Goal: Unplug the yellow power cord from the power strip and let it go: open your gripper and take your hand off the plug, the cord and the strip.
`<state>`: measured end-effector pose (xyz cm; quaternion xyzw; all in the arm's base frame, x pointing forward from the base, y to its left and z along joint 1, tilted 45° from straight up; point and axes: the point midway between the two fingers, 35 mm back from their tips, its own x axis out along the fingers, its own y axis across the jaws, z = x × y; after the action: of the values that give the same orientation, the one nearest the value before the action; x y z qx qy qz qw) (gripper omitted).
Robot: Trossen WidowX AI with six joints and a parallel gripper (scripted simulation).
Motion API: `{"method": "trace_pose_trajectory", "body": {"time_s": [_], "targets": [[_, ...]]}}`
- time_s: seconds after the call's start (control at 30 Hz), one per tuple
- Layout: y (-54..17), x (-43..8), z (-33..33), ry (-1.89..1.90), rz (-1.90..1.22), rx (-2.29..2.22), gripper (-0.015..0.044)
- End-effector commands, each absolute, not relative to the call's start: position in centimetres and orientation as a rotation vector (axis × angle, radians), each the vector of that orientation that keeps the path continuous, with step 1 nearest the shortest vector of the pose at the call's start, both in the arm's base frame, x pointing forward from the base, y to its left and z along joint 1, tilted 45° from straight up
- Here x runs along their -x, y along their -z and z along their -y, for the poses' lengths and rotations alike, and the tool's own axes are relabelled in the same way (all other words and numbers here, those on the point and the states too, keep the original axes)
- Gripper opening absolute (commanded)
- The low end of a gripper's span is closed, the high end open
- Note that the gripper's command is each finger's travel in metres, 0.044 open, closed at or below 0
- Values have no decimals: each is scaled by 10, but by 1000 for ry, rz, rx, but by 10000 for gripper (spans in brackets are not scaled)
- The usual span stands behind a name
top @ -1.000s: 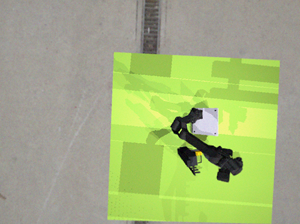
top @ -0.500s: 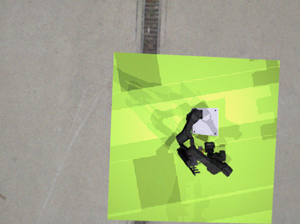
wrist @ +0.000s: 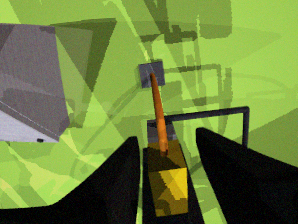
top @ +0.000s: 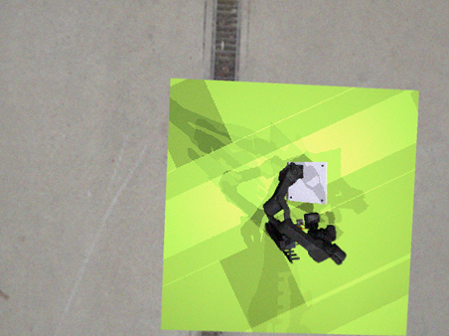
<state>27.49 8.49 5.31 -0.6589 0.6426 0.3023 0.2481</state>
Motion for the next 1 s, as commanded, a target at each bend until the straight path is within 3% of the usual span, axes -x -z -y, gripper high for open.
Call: {"method": "trace_pose_trajectory", "body": {"time_s": [0.0, 0.97], "targets": [[-59, -275, -80, -828, -1750, 1798, 160], [-73, -276, -54, -827, -1752, 1800, 160]]}}
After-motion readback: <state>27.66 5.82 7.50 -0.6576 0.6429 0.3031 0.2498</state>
